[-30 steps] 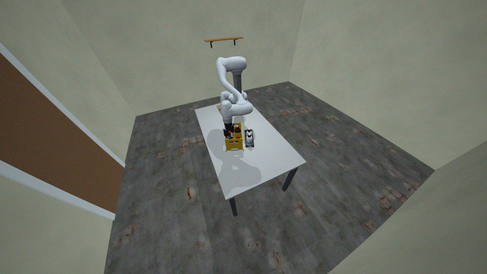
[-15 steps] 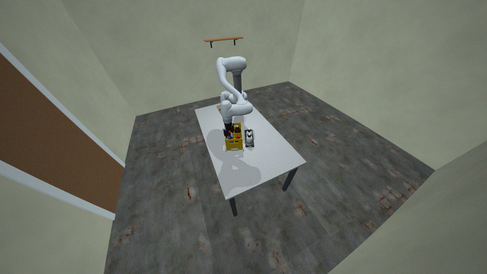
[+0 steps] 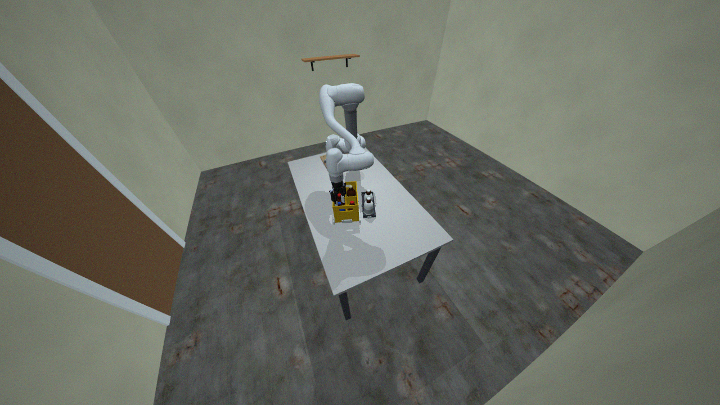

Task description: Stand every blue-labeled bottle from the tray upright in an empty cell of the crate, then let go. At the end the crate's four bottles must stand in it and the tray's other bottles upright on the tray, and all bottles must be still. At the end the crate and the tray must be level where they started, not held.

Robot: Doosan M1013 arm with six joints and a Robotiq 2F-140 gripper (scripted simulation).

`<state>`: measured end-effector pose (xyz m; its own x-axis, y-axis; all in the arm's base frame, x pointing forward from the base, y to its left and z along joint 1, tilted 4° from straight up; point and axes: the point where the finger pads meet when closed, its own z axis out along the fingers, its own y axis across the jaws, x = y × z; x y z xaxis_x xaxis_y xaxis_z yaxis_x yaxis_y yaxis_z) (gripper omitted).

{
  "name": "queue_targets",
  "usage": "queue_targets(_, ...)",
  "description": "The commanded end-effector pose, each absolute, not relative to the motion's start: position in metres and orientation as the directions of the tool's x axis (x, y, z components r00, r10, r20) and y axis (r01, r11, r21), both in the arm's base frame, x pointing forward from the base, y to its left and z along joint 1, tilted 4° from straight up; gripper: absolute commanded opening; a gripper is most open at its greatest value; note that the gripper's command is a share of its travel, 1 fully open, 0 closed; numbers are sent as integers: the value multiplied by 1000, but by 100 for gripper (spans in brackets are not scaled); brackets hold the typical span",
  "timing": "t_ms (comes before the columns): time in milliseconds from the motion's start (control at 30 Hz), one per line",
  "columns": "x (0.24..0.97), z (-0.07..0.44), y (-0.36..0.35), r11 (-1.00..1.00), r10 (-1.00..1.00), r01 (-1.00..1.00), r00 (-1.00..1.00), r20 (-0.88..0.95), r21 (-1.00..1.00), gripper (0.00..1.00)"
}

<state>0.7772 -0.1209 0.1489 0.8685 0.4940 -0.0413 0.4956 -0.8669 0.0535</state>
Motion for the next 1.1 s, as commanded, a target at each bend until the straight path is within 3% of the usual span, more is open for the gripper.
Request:
queue_targets(0,777,149,-121,-867,494,496,868,-41,53,38)
queue_targets(1067,778,199,-118,-867,494,496,868,-41,53,38)
